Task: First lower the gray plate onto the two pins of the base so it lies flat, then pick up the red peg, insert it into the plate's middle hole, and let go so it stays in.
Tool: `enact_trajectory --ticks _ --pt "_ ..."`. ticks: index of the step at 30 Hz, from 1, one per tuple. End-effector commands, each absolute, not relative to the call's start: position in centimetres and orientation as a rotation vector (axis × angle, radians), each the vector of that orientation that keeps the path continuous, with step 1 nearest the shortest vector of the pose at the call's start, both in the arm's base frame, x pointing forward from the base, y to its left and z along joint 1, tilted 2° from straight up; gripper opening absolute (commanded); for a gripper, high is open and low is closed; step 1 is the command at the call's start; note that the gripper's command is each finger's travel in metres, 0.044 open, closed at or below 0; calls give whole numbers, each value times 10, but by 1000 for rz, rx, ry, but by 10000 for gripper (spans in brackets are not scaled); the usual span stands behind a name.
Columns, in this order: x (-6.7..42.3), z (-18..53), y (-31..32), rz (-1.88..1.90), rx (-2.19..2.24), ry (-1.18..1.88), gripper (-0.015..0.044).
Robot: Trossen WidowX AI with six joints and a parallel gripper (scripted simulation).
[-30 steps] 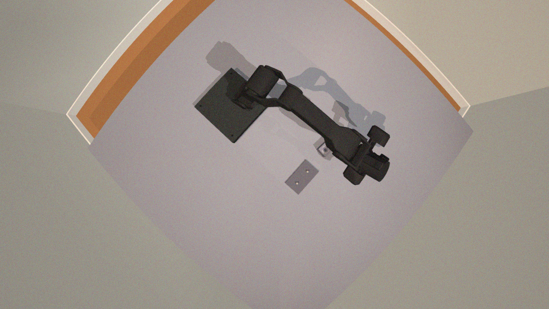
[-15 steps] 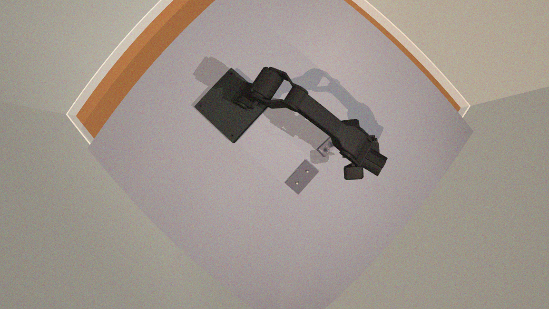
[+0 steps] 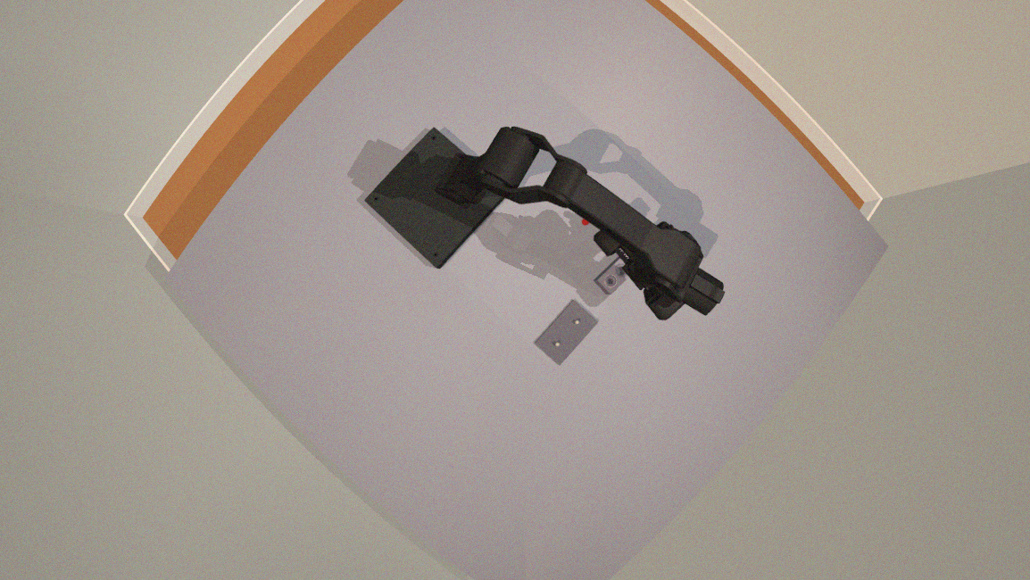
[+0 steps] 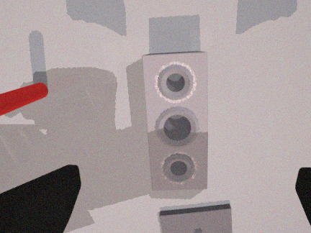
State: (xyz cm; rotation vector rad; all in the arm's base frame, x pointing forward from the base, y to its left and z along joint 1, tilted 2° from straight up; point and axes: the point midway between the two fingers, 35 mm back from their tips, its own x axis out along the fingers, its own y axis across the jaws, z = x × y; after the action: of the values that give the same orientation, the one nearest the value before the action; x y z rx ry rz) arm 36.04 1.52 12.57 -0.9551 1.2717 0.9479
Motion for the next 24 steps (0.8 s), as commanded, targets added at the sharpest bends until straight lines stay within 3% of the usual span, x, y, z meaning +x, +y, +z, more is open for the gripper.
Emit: enact_trajectory --ticks 1,24 --pt "357 126 15 982 -994 1278 440" --pt "360 70 17 982 -994 1278 440"
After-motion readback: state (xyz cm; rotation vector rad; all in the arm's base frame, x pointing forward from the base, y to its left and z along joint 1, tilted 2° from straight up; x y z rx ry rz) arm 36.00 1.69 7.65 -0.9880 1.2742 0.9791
